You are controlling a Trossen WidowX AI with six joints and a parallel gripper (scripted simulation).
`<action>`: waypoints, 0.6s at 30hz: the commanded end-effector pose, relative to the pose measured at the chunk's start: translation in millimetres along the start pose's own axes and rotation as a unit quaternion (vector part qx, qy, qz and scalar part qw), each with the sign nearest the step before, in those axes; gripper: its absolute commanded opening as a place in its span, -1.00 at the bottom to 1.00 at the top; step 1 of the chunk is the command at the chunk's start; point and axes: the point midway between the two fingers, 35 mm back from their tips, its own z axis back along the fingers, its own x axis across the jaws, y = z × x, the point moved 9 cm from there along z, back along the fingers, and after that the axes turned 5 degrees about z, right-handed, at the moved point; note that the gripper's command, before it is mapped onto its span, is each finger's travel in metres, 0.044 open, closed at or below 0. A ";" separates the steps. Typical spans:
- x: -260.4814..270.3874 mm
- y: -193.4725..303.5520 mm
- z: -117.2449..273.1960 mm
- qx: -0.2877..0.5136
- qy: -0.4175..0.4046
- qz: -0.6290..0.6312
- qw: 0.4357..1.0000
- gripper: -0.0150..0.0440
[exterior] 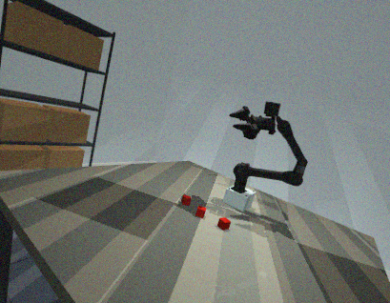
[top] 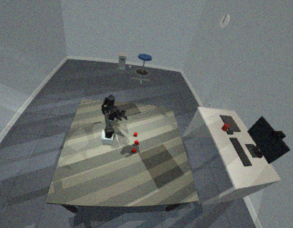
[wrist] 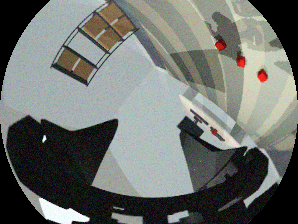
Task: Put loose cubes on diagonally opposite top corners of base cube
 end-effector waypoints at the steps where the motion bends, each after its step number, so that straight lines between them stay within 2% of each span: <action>1: 0.6 -0.1 -0.7 -0.001 0.002 0.001 1.000 0.78; 5: 11.1 -1.8 -16.5 -0.018 0.044 0.033 0.998 0.42; 18: 20.7 -7.4 -91.7 -0.060 0.227 0.191 0.953 0.41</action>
